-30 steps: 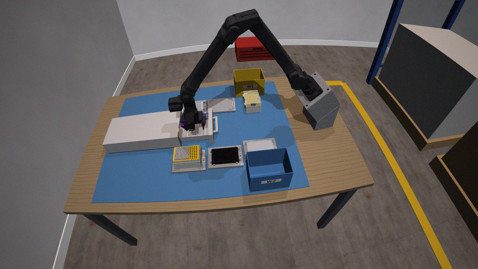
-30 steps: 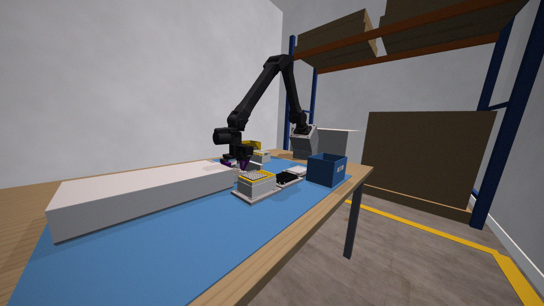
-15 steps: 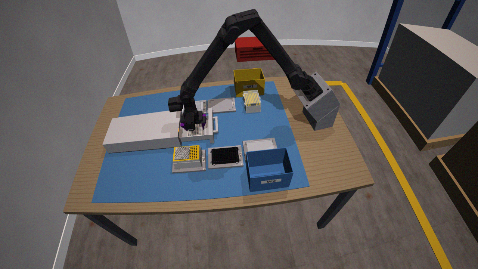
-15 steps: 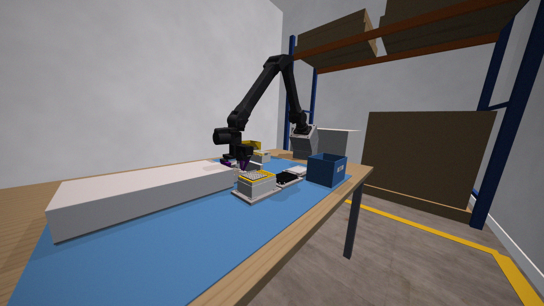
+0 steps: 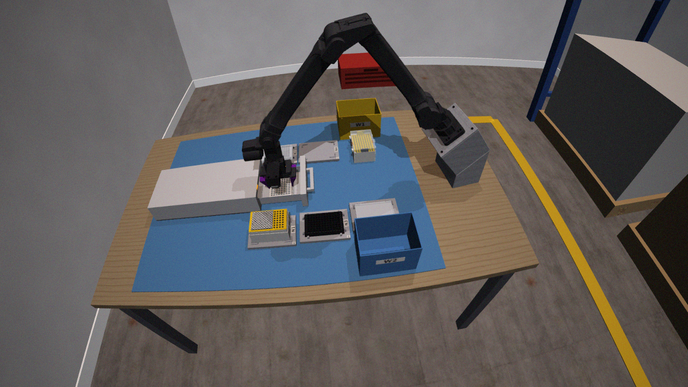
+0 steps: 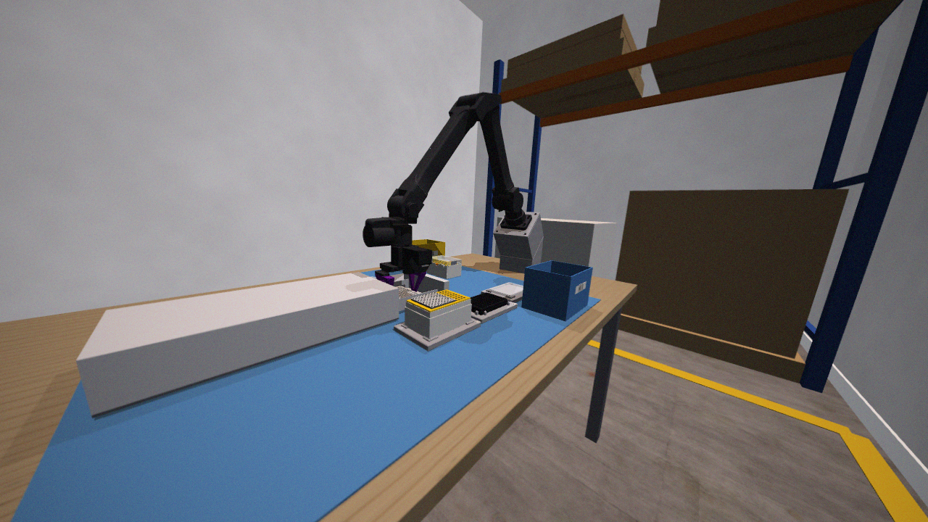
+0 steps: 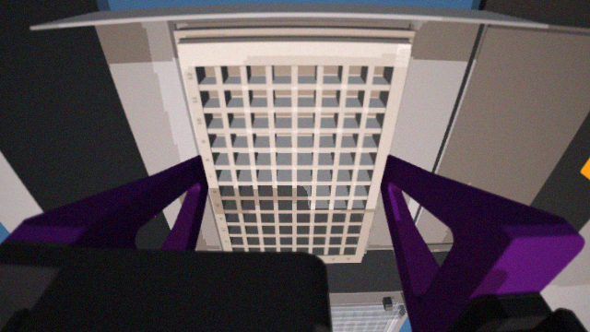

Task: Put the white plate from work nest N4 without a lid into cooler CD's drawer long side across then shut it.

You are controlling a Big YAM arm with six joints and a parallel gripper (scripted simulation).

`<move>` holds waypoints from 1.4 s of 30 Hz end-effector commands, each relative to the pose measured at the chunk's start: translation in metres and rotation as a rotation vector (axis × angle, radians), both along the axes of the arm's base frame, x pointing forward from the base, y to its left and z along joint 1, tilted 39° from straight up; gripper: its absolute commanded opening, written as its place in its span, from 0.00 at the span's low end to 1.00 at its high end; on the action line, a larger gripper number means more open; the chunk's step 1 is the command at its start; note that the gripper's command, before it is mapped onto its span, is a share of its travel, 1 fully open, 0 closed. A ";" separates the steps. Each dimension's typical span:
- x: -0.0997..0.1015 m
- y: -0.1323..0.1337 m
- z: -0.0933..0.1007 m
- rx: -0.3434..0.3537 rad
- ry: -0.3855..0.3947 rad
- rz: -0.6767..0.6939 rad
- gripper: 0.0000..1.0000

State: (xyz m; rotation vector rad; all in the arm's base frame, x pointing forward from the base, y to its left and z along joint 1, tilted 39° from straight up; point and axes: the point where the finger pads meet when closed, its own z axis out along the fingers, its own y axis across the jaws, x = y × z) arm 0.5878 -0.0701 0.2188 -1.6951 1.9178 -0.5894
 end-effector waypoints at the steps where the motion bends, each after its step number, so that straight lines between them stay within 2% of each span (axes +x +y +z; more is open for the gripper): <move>1: 0.018 0.005 0.016 -0.001 -0.041 0.005 0.00; 40: 0.014 0.006 0.009 0.001 -0.030 0.005 0.00; 41: 0.014 0.006 0.009 0.001 -0.030 0.005 1.00; 42: 0.014 0.006 0.009 0.000 -0.030 0.005 1.00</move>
